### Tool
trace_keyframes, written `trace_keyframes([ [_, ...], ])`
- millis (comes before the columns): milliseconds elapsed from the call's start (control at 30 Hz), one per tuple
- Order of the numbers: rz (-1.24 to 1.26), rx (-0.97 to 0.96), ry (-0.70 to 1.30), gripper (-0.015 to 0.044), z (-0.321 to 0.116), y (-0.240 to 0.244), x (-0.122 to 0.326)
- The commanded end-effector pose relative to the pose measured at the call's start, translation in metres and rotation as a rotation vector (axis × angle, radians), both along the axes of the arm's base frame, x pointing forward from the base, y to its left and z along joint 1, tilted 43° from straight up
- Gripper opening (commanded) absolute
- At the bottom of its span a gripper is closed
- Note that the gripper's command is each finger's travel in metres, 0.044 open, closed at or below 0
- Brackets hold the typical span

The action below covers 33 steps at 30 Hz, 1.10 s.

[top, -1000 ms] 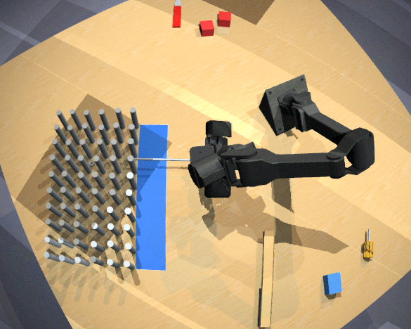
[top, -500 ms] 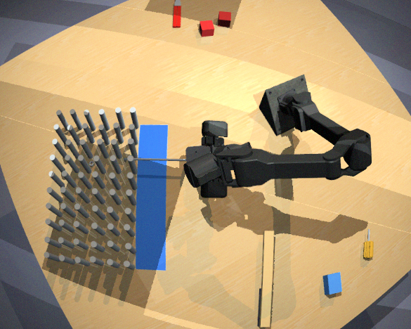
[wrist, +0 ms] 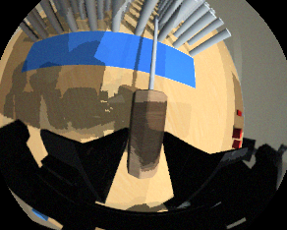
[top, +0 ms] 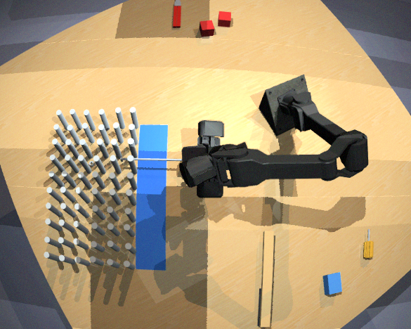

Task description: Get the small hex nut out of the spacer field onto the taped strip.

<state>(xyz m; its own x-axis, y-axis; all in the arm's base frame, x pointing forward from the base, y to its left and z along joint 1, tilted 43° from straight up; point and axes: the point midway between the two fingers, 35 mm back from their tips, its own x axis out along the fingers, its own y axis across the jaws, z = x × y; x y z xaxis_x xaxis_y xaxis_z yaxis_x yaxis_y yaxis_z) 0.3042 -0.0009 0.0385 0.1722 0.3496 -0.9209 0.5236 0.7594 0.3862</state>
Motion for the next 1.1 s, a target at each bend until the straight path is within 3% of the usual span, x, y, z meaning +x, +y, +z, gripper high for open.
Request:
trace_keyframes([
  [0, 0.002, -0.004, -0.015, 0.0000, 0.002, -0.003, 0.006],
  [1067, 0.002, -0.005, -0.017, 0.0000, -0.004, -0.011, 0.023],
])
